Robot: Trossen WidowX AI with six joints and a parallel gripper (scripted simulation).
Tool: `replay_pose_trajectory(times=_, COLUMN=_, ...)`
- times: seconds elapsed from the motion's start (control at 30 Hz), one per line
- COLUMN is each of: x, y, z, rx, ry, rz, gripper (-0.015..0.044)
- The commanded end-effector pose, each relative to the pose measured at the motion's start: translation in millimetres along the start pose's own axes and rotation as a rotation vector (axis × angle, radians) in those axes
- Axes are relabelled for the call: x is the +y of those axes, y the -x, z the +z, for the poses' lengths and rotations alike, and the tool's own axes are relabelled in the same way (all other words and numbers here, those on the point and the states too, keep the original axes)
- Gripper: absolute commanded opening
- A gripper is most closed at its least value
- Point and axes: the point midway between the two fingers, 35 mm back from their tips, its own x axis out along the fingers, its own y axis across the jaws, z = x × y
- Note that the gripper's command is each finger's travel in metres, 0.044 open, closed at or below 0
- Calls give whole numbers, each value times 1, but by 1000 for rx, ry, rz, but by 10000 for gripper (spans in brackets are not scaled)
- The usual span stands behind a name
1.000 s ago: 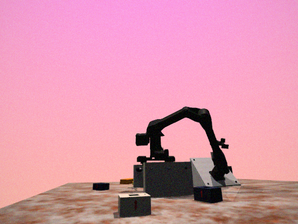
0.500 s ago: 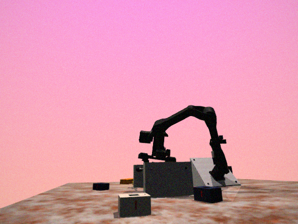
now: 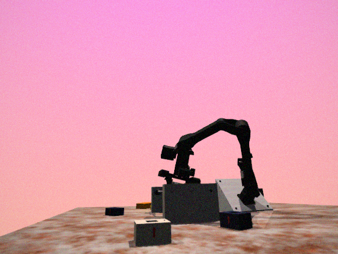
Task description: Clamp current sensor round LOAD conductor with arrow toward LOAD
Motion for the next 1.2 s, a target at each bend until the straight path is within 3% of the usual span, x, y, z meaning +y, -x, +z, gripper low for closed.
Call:
replay_pose_trajectory(times=0.0, x=-1, y=1, z=0, rx=2, ry=4, rz=-1, gripper=0)
replay_pose_trajectory(times=0.57, x=-1, y=1, z=0, rx=3, ry=4, rz=8, gripper=440)
replay_pose_trajectory(times=0.67, x=0, y=0, z=0, rx=0, ry=-1, rz=2, gripper=361)
replay_pose_trajectory(times=1.17, x=0, y=0, z=0, rx=0, ry=-1, rz=2, gripper=258)
